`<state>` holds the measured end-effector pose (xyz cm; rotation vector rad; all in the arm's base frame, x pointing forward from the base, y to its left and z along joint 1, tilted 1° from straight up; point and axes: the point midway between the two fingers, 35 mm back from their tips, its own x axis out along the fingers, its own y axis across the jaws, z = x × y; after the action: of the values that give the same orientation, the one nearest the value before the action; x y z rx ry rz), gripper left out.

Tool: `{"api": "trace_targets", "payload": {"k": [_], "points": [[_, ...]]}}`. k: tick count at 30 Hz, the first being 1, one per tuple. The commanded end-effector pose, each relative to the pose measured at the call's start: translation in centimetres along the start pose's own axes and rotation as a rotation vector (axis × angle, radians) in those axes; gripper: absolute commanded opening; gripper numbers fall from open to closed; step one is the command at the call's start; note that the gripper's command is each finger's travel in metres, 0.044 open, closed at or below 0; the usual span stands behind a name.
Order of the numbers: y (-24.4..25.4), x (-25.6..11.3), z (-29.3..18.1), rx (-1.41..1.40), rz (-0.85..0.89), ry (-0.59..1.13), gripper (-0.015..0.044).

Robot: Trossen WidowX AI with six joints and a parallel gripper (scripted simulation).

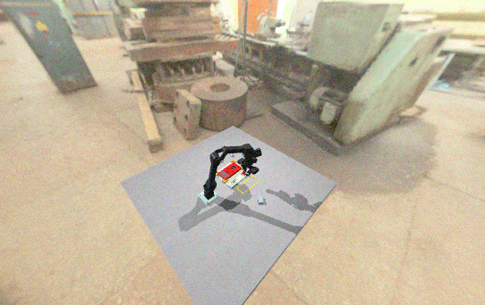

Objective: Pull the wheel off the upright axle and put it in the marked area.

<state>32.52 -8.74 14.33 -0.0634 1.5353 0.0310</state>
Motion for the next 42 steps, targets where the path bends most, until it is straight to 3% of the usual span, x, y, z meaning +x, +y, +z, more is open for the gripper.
{"api": "trace_targets", "payload": {"k": [1,18,34,42], "points": [[-1.8,-0.2,-1.5,-0.003,-0.003,-0.006,0.0],[-2.4,2.2,-1.9,-0.002,-0.004,-0.006,0.0],[-2.4,9.9,-1.9,-0.002,-0.004,-0.005,0.0],[-2.4,10.2,-1.9,-0.002,-0.004,-0.005,0.0]]}}
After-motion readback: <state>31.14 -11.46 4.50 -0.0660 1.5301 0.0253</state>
